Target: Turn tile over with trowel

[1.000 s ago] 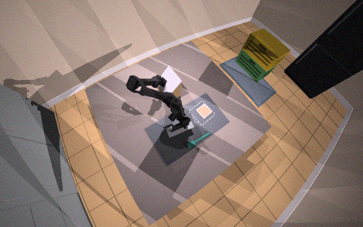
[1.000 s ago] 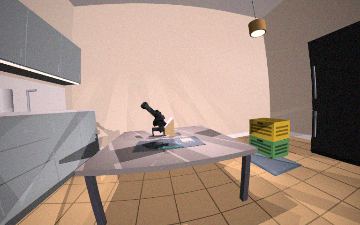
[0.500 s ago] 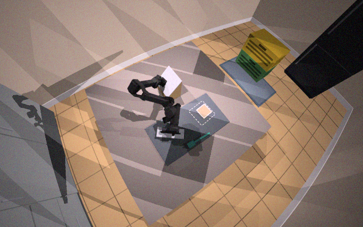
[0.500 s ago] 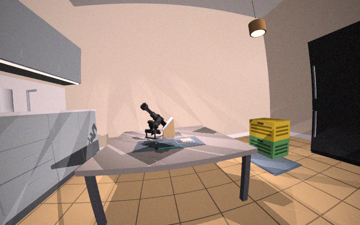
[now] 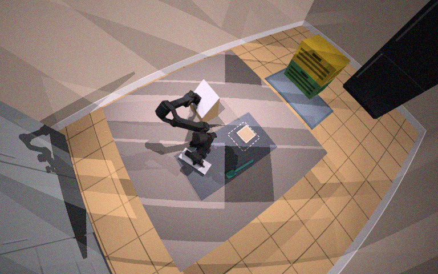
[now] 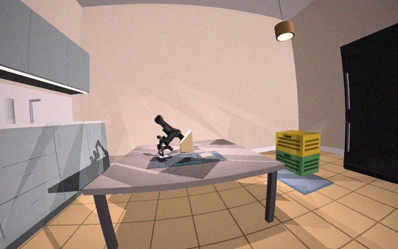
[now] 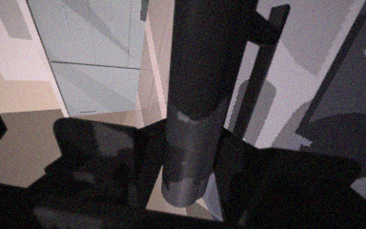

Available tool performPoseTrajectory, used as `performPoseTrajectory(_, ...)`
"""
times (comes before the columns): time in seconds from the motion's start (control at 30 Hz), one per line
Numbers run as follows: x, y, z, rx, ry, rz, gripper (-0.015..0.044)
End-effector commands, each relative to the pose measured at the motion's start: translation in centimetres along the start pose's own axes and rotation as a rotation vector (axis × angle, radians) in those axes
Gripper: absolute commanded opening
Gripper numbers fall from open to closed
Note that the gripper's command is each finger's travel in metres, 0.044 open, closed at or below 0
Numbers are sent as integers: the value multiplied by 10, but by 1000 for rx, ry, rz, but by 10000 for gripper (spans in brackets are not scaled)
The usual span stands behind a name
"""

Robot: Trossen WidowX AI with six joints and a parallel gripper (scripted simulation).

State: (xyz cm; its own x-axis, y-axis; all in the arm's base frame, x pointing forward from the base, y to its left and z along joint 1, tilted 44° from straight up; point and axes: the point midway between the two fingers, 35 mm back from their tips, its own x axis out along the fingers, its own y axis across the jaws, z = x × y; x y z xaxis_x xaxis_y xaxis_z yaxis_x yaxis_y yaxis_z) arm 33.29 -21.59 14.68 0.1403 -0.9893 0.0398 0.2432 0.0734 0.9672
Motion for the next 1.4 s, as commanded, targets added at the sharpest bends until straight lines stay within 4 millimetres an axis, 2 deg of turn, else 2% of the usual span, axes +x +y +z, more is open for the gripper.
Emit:
performPoseTrajectory(0.0, 4, 3, 7, 63, -49, 3, 0)
performPoseTrajectory(0.2, 5, 2, 7, 63, -49, 3, 0)
performPoseTrajectory(1.0, 28, -25, 7, 62, -50, 4, 0)
performPoseTrajectory(1.37, 28, -25, 7, 62, -50, 4, 289)
